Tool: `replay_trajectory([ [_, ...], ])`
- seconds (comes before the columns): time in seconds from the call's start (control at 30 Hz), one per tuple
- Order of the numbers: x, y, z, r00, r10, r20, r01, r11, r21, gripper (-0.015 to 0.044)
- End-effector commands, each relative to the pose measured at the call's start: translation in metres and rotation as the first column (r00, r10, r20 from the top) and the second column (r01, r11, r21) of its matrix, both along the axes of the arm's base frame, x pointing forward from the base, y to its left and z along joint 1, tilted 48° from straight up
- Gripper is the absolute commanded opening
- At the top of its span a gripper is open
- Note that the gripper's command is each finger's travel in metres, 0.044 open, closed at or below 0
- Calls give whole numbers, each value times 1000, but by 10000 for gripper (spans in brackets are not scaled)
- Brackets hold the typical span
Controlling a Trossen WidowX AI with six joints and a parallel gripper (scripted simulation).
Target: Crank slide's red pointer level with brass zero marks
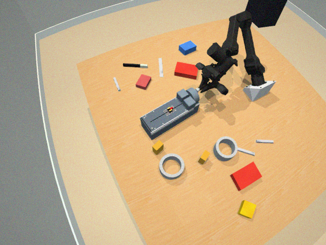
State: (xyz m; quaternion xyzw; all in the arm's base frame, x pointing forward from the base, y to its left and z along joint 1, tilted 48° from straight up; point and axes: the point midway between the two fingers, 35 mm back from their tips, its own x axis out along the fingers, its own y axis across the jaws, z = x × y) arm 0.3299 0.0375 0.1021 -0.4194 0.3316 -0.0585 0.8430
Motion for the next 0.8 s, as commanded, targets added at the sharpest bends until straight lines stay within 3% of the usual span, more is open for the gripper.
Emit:
replay_trajectory([
  [0.0,-2,5,-7,1000,21,-18,-20,1000,7,0],
  [0.77,-3,7,-14,1000,21,-17,-20,1000,8,0],
])
